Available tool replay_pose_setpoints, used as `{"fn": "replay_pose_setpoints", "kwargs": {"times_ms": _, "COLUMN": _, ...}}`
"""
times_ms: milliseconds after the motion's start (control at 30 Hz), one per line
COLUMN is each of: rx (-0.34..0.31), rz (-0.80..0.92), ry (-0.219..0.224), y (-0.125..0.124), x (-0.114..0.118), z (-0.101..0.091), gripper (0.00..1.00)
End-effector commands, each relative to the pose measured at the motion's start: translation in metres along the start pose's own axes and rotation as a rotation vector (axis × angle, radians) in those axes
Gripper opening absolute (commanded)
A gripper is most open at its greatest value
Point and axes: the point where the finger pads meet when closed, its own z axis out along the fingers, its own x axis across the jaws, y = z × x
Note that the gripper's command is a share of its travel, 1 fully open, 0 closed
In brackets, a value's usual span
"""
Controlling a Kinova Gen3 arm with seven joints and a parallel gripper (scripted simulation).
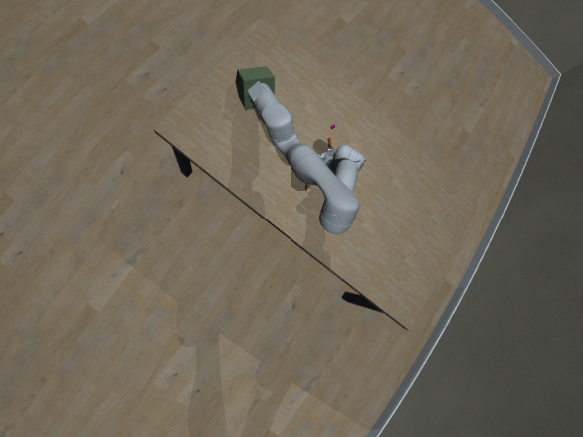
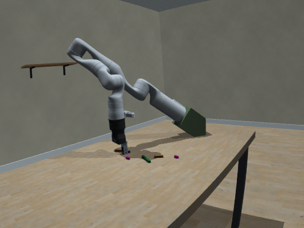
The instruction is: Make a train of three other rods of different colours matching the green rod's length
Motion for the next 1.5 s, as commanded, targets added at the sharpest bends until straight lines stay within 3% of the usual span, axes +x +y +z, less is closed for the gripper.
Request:
{"fn": "replay_pose_setpoints", "kwargs": {"times_ms": 0, "rx": 0.000, "rz": 0.000, "ry": 0.001, "y": 0.0001, "x": 0.0003, "z": -0.0002, "gripper": 0.24}}
{"fn": "replay_pose_setpoints", "kwargs": {"times_ms": 333, "rx": 0.000, "rz": 0.000, "ry": 0.001, "y": 0.0001, "x": 0.0003, "z": -0.0002, "gripper": 0.24}}
{"fn": "replay_pose_setpoints", "kwargs": {"times_ms": 367, "rx": 0.000, "rz": 0.000, "ry": 0.001, "y": 0.0001, "x": 0.0003, "z": -0.0002, "gripper": 0.30}}
{"fn": "replay_pose_setpoints", "kwargs": {"times_ms": 433, "rx": 0.000, "rz": 0.000, "ry": 0.001, "y": 0.0001, "x": 0.0003, "z": -0.0002, "gripper": 0.30}}
{"fn": "replay_pose_setpoints", "kwargs": {"times_ms": 567, "rx": 0.000, "rz": 0.000, "ry": 0.001, "y": 0.0001, "x": 0.0003, "z": -0.0002, "gripper": 0.42}}
{"fn": "replay_pose_setpoints", "kwargs": {"times_ms": 633, "rx": 0.000, "rz": 0.000, "ry": 0.001, "y": 0.0001, "x": 0.0003, "z": -0.0002, "gripper": 0.42}}
{"fn": "replay_pose_setpoints", "kwargs": {"times_ms": 667, "rx": 0.000, "rz": 0.000, "ry": 0.001, "y": 0.0001, "x": 0.0003, "z": -0.0002, "gripper": 0.48}}
{"fn": "replay_pose_setpoints", "kwargs": {"times_ms": 800, "rx": 0.000, "rz": 0.000, "ry": 0.001, "y": 0.0001, "x": 0.0003, "z": -0.0002, "gripper": 0.48}}
{"fn": "replay_pose_setpoints", "kwargs": {"times_ms": 833, "rx": 0.000, "rz": 0.000, "ry": 0.001, "y": 0.0001, "x": 0.0003, "z": -0.0002, "gripper": 0.54}}
{"fn": "replay_pose_setpoints", "kwargs": {"times_ms": 1467, "rx": 0.000, "rz": 0.000, "ry": 0.001, "y": 0.0001, "x": 0.0003, "z": -0.0044, "gripper": 0.54}}
